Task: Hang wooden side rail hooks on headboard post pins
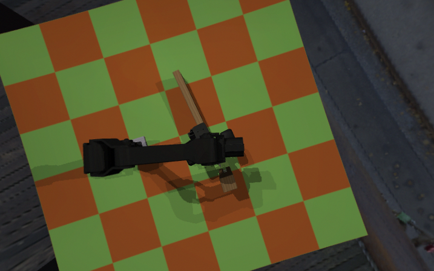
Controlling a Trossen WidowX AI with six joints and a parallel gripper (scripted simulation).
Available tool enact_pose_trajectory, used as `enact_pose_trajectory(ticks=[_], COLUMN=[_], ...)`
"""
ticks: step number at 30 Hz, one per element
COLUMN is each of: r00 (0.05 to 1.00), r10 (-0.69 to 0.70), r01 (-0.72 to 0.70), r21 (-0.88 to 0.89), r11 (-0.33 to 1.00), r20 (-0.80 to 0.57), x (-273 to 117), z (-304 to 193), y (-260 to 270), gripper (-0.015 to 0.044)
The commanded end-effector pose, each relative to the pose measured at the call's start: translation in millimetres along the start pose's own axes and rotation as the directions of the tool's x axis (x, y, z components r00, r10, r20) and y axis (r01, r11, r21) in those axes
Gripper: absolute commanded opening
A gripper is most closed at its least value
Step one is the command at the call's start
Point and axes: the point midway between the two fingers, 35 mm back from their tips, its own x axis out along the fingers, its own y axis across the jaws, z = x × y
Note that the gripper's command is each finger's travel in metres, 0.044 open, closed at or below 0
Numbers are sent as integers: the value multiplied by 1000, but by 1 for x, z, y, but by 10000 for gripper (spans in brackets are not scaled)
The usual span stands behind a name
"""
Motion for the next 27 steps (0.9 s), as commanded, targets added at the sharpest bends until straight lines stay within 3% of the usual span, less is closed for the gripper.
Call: enact_pose_trajectory(ticks=[1,27], r00=[1000,1000], r10=[3,3], r01=[-3,-3], r21=[-3,-3], r11=[1000,1000], r20=[7,7], x=[10,51], z=[1,2], y=[0,1], gripper=[440,440])
